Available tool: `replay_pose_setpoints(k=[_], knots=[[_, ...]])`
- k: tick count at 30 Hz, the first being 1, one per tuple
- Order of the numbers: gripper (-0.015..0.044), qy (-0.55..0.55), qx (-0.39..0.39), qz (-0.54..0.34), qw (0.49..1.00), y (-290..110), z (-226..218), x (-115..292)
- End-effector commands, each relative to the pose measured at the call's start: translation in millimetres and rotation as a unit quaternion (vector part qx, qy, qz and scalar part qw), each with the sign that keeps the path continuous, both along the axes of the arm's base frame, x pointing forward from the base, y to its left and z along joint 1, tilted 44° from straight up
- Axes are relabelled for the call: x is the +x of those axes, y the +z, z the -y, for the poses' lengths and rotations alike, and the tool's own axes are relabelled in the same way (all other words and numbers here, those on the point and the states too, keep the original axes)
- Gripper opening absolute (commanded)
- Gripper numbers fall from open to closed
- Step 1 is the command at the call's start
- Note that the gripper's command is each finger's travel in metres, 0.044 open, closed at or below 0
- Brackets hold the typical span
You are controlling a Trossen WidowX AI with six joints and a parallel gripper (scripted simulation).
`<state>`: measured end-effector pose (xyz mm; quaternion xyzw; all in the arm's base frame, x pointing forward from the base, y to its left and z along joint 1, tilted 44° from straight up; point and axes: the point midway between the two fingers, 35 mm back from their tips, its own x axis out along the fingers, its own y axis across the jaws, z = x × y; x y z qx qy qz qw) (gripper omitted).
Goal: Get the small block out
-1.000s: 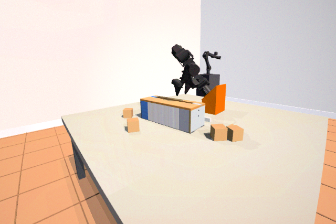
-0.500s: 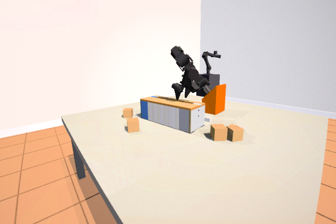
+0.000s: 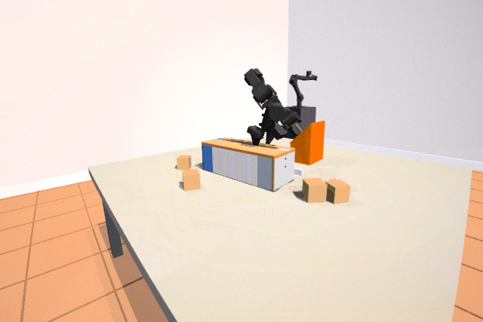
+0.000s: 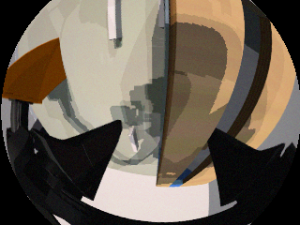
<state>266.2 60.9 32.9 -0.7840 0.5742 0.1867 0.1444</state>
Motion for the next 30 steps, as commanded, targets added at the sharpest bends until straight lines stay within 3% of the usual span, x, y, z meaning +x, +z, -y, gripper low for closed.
replay_pose_setpoints(k=[1,12,30], knots=[[0.0400,0.001,-0.006,-0.006,1.000,-6.1,5.6,-0.9],[0.0400,0.001,-0.008,-0.005,1.000,-18.6,17.0,1.1],[0.0400,0.000,-0.003,0.000,1.000,0.7,28.0,7.4]])
